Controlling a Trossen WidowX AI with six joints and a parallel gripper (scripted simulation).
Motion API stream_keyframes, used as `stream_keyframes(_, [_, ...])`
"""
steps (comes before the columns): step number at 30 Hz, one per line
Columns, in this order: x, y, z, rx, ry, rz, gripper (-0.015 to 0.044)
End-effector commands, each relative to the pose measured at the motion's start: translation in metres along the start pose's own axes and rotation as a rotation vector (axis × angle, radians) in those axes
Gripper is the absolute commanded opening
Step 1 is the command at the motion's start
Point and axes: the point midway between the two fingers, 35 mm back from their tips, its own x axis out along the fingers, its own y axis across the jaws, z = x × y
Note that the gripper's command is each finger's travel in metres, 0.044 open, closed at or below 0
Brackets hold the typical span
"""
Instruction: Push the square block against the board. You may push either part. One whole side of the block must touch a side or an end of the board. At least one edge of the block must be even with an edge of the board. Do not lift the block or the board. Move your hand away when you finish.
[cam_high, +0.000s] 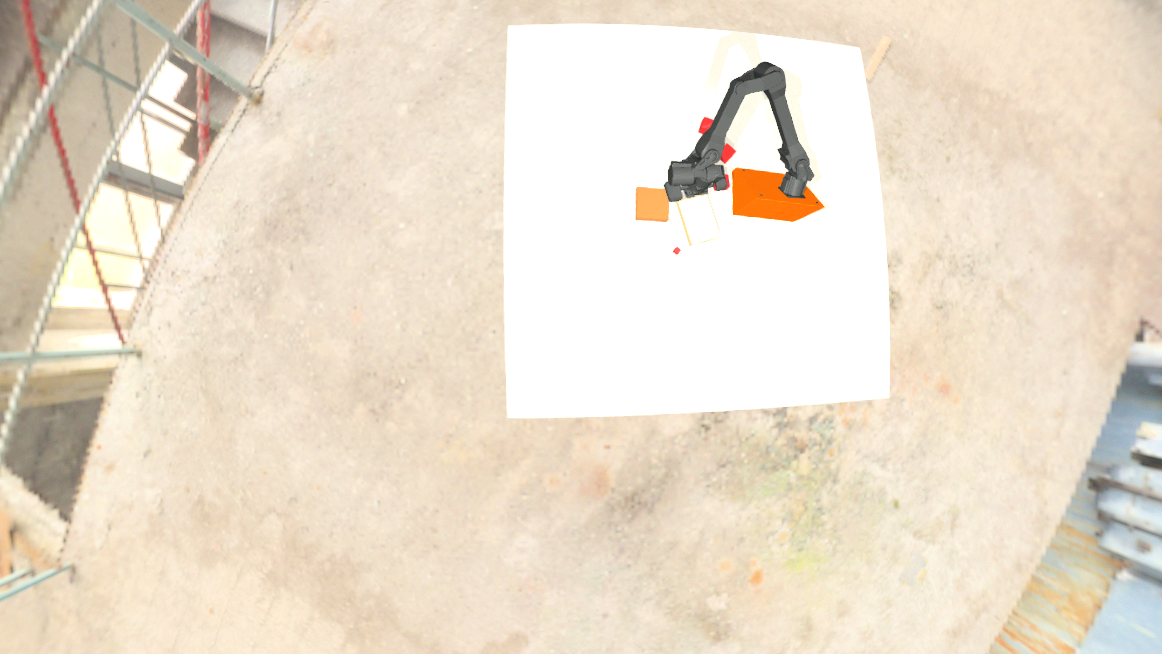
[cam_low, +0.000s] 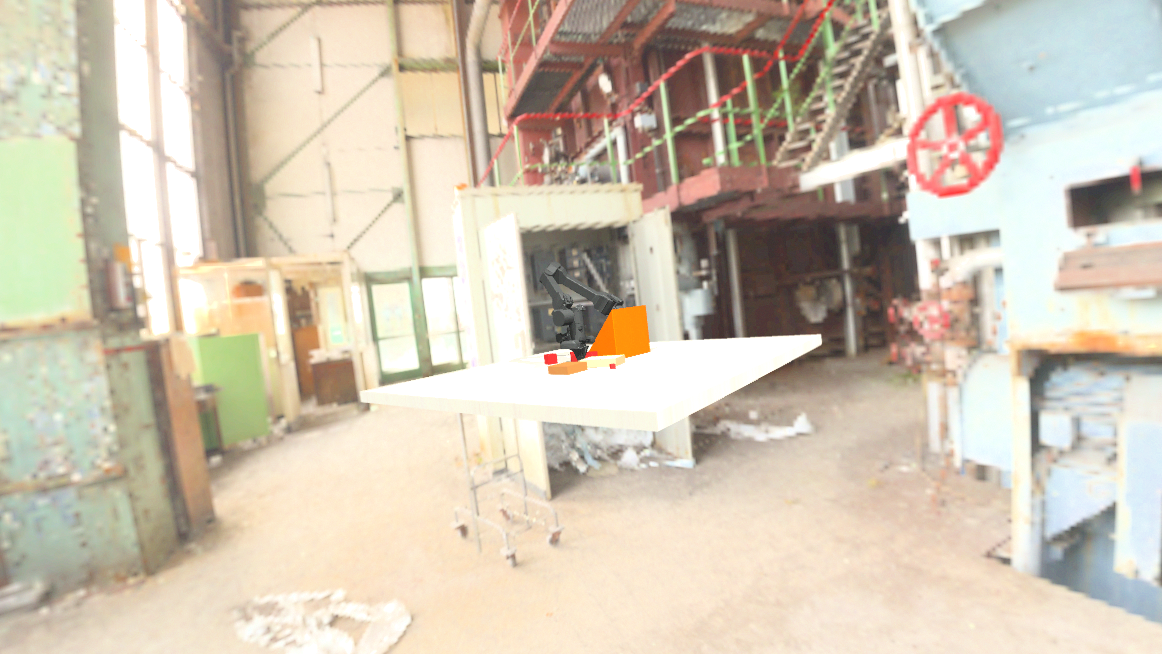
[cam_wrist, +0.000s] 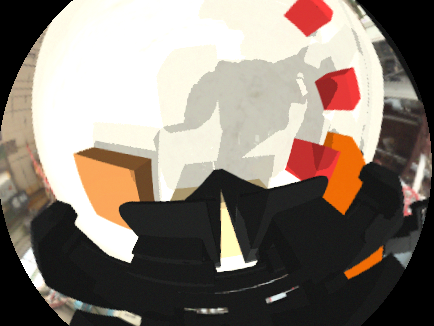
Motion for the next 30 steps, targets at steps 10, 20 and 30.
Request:
stream_keyframes(10, [-0.001,0.003,0.023,0.001,0.003,0.004,0.0])
stream_keyframes(20, [-0.001,0.003,0.039,0.001,0.001,0.003,0.0])
stream_keyframes(30, [-0.054,0.002,0.036,0.002,0.003,0.004,0.0])
